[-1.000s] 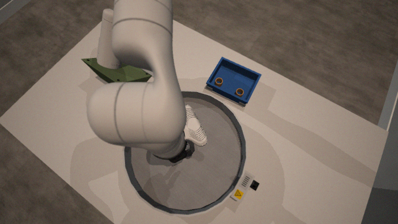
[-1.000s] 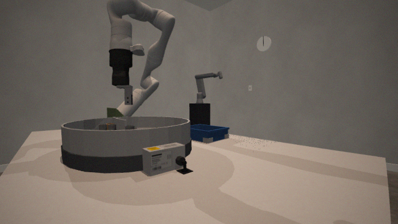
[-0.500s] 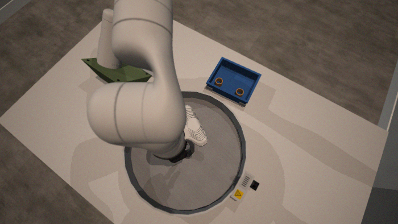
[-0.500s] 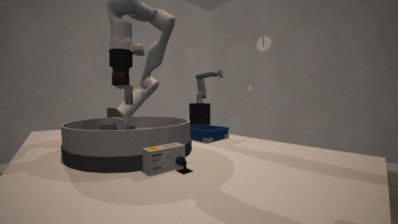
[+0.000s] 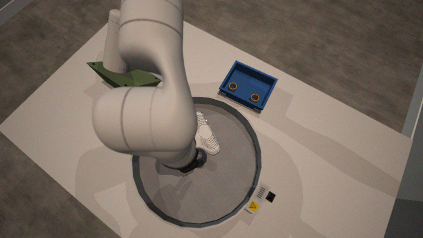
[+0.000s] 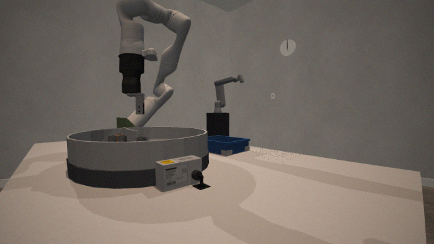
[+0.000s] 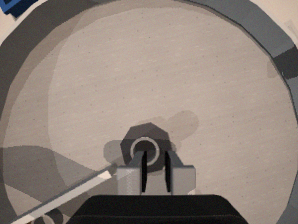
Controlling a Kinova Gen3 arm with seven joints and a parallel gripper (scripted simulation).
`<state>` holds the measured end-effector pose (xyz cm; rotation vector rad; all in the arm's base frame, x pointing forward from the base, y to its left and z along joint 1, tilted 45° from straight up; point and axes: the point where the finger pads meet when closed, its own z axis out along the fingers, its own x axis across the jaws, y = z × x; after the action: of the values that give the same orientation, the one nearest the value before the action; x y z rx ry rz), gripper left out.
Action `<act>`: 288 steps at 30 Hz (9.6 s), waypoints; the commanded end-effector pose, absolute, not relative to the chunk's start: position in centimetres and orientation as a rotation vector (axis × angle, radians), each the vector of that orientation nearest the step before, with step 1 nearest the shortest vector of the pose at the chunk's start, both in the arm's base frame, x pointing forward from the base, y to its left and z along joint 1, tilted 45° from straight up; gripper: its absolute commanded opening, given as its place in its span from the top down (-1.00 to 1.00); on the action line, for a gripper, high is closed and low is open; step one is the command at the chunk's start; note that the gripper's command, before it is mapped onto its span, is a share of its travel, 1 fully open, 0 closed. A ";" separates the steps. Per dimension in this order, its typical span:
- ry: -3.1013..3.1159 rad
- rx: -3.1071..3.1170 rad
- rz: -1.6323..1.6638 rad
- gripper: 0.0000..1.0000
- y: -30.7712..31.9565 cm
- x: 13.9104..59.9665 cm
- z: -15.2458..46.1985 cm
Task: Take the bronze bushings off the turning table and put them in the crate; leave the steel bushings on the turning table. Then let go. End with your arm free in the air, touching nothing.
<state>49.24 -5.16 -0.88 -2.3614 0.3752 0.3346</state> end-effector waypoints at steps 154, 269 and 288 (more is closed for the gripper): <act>0.381 -2.360 0.337 0.21 -2.9 33.0 -9.3; 0.381 -2.360 0.337 1.00 -3.3 33.4 -9.2; 0.381 -2.360 0.337 1.00 -3.8 33.5 -8.6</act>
<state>33.40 -3.68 -8.67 -2.3589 0.3798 0.3397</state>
